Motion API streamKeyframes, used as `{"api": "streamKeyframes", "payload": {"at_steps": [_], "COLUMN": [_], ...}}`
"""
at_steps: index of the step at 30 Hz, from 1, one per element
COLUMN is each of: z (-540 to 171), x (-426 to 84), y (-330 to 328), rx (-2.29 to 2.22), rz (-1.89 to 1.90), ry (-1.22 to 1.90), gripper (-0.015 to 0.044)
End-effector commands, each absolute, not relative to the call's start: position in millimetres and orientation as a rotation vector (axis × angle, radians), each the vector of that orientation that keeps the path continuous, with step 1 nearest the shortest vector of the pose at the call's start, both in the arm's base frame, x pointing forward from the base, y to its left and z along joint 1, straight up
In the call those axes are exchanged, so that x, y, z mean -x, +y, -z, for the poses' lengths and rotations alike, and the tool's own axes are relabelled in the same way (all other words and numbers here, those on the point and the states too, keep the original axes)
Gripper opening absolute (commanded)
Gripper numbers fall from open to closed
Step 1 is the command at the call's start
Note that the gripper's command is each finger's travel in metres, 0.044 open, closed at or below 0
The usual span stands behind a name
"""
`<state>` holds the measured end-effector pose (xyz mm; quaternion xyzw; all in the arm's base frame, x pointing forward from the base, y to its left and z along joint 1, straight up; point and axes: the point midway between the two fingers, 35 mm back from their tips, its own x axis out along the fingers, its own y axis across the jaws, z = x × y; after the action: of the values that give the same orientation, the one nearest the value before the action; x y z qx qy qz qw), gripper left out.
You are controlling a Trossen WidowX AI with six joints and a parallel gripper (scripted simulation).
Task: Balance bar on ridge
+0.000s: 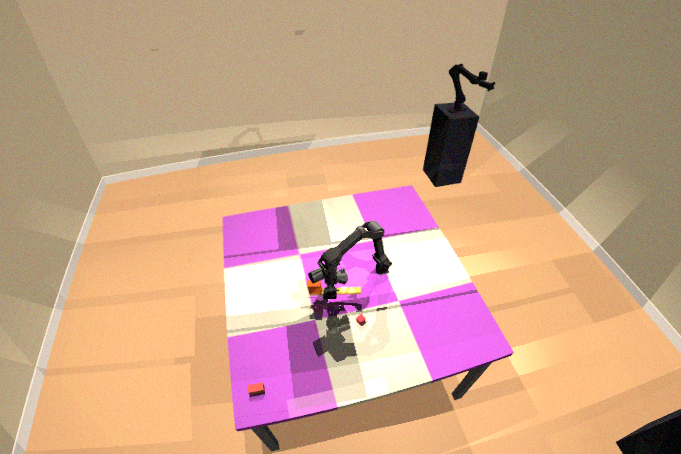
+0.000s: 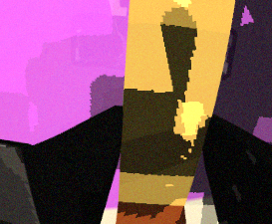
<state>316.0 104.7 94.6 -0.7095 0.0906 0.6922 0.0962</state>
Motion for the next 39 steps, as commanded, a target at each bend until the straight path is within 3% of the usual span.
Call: {"api": "streamKeyframes", "payload": {"at_steps": [1, 39], "z": [-93.2, -90.0], "x": [-315.8, -315.5], "y": [105.1, 105.0], "rx": [2.101, 2.101], "rz": [-2.054, -2.054], "ry": [0.261, 0.261], "gripper": [0.0000, 0.0000]}}
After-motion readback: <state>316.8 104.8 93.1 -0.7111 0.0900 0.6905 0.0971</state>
